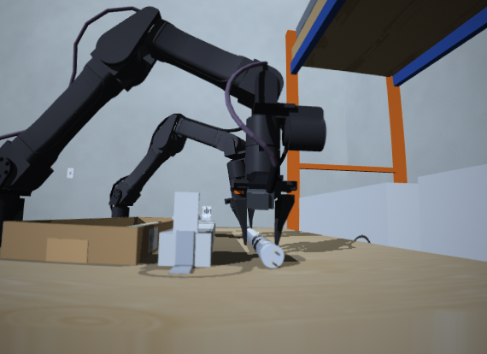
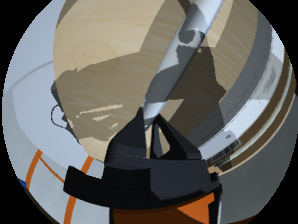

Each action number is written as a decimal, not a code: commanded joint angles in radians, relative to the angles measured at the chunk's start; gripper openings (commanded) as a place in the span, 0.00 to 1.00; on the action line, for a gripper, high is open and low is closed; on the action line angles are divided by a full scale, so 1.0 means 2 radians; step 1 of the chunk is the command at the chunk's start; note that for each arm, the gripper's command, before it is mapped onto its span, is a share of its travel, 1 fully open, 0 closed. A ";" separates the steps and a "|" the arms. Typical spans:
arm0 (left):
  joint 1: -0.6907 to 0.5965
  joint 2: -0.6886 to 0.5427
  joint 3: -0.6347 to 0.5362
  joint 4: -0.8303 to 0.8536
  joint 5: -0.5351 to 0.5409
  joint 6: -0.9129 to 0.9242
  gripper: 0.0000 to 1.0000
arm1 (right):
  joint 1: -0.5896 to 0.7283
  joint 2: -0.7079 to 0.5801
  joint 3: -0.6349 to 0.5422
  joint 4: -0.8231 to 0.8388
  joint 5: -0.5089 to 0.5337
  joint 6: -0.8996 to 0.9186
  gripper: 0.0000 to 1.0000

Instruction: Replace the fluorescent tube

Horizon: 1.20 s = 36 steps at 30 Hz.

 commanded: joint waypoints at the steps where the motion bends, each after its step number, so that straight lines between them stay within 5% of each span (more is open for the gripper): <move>1: 0.001 -0.009 0.015 0.002 0.004 -0.001 0.11 | 0.003 -0.005 0.015 0.004 0.006 0.000 0.49; 3: 0.001 -0.009 0.015 0.002 0.004 -0.001 0.11 | 0.001 -0.007 0.002 0.007 0.006 0.000 0.49; 4: 0.001 -0.009 0.015 0.002 0.004 -0.001 0.11 | 0.003 -0.014 0.001 0.001 0.006 0.000 0.11; 36: 0.004 -0.021 0.019 -0.012 0.002 0.001 0.11 | 0.001 -0.005 0.023 -0.016 0.006 0.003 0.11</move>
